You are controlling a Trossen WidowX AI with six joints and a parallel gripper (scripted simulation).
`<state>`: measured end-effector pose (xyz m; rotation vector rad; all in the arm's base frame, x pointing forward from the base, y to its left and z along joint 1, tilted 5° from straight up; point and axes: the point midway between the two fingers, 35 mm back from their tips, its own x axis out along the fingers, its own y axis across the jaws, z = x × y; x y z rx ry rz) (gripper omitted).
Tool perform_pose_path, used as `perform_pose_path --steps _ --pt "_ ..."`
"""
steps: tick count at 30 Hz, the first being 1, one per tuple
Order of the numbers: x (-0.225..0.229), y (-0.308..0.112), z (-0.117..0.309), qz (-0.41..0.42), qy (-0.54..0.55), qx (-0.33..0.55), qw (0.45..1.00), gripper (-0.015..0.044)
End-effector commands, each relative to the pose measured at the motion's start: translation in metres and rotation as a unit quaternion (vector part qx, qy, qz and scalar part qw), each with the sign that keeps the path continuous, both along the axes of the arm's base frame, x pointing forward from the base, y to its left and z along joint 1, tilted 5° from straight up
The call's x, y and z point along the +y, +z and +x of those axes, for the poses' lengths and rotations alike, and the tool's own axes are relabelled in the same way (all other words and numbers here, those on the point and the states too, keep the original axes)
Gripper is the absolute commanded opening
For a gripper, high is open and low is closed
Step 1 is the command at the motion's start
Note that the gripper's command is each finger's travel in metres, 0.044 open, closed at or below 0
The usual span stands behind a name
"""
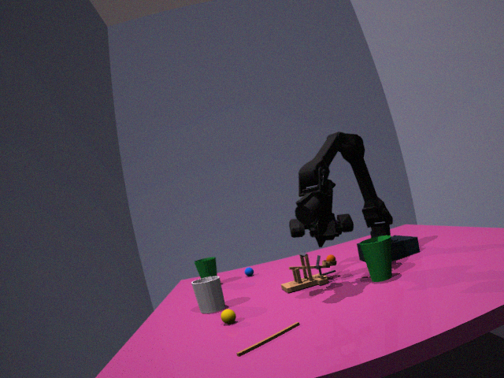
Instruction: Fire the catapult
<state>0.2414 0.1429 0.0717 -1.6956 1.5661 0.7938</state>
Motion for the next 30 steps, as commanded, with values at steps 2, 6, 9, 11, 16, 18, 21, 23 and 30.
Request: perform_pose_path --steps 2,6,9,11,16,18,21,23,30 --pt "-0.013 0.003 -0.022 -0.051 0.057 0.034 0.996 0.0000" --pt "-0.022 0.005 -0.035 -0.087 0.096 0.058 0.990 0.0000" --pt "-0.022 0.005 -0.036 -0.089 0.097 0.060 0.989 0.0000" --pt "-0.022 0.005 -0.036 -0.089 0.097 0.060 0.989 0.0000" --pt "-0.021 -0.002 -0.036 -0.089 0.097 0.059 0.989 0.0000" --pt "-0.021 -0.005 -0.036 -0.089 0.097 0.059 0.989 0.0000" --pt "-0.021 -0.010 -0.036 -0.089 0.097 0.059 0.989 0.0000" --pt "-0.020 -0.013 -0.035 -0.089 0.097 0.059 0.989 0.0000" --pt "-0.020 -0.025 -0.036 -0.089 0.097 0.059 0.989 0.0000"
